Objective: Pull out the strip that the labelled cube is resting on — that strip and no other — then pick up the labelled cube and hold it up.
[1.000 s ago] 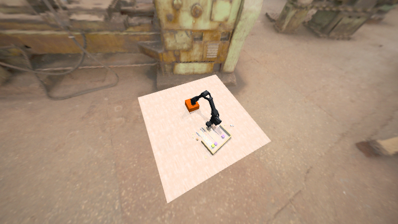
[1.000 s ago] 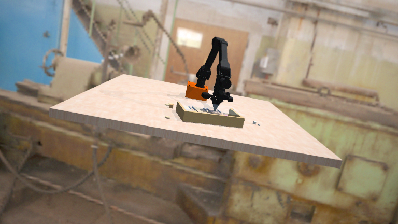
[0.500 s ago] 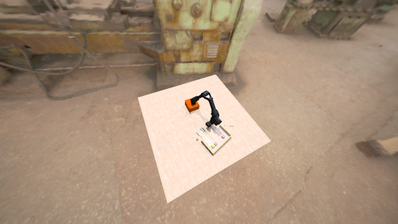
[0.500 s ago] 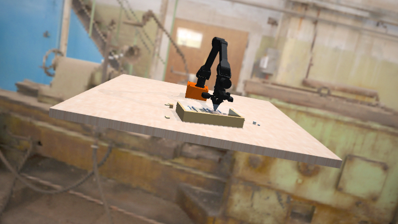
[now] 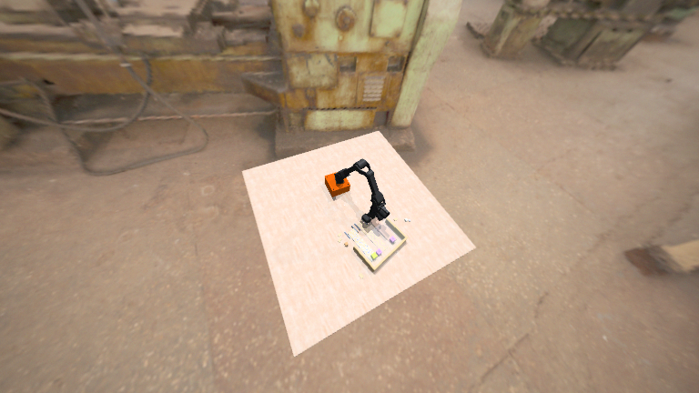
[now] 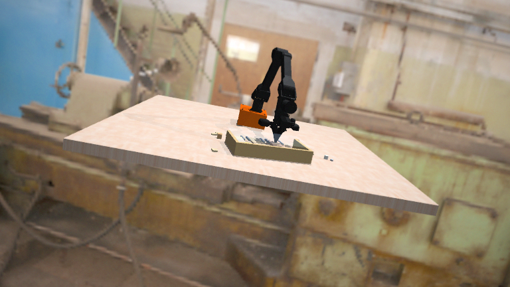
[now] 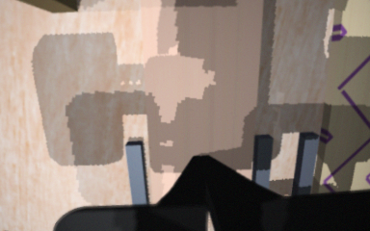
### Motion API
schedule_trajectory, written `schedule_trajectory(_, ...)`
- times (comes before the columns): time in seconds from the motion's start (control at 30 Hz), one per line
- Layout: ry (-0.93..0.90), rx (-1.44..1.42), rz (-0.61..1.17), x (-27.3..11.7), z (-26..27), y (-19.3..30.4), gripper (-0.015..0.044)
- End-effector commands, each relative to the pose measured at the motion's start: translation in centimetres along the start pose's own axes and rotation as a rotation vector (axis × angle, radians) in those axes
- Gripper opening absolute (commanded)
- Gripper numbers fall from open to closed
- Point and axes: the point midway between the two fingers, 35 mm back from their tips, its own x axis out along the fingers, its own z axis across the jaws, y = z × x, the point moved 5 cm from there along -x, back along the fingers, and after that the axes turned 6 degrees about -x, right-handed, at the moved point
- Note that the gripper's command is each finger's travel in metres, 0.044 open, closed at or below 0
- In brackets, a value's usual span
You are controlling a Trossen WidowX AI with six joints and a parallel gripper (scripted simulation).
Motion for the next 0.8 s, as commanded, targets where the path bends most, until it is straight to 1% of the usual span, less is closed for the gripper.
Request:
schedule_trajectory(0.0, 0.003, 0.004, 0.011, 0.4, 0.1, 0.7, 0.0)
schedule_trajectory(0.77, 0.002, 0.004, 0.015, 0.5, 0.4, 4.3, 0.0)
